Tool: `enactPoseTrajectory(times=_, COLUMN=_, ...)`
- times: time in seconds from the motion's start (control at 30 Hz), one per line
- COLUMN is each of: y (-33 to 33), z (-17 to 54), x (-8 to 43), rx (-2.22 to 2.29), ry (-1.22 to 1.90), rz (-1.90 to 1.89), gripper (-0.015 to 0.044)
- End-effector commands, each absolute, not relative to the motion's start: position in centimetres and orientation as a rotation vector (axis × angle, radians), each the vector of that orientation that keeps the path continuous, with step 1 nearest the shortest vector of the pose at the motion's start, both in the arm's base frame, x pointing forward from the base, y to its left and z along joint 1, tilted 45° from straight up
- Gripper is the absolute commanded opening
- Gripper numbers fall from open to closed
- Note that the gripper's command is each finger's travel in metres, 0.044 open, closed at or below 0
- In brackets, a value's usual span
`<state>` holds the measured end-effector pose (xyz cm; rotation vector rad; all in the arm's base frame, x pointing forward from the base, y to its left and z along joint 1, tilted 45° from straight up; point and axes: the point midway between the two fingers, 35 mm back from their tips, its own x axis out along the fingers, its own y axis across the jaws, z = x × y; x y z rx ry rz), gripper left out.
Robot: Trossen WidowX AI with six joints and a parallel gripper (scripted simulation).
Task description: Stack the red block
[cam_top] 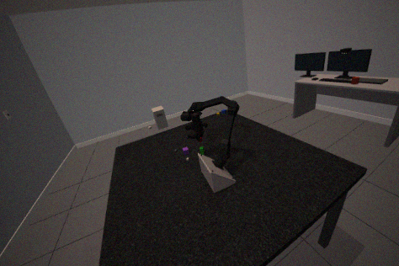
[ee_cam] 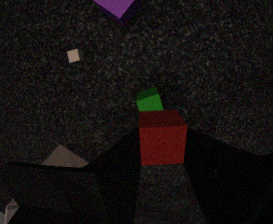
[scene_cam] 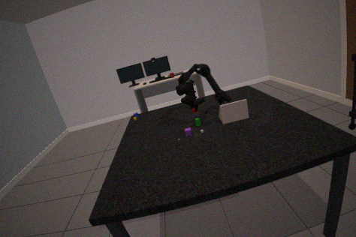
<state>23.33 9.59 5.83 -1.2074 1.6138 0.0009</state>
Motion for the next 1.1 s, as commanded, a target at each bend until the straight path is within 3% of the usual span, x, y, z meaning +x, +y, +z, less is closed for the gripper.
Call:
enactPoseTrajectory(times=0.0, y=8.2, z=4.6, x=23.3, rx=-1.214, ry=1.618, rz=-0.004, gripper=0.0000)
enactPoseTrajectory(times=1.07, y=5.8, z=1.9, x=23.6, rx=-1.215, ry=1.618, rz=-0.006, gripper=0.0000)
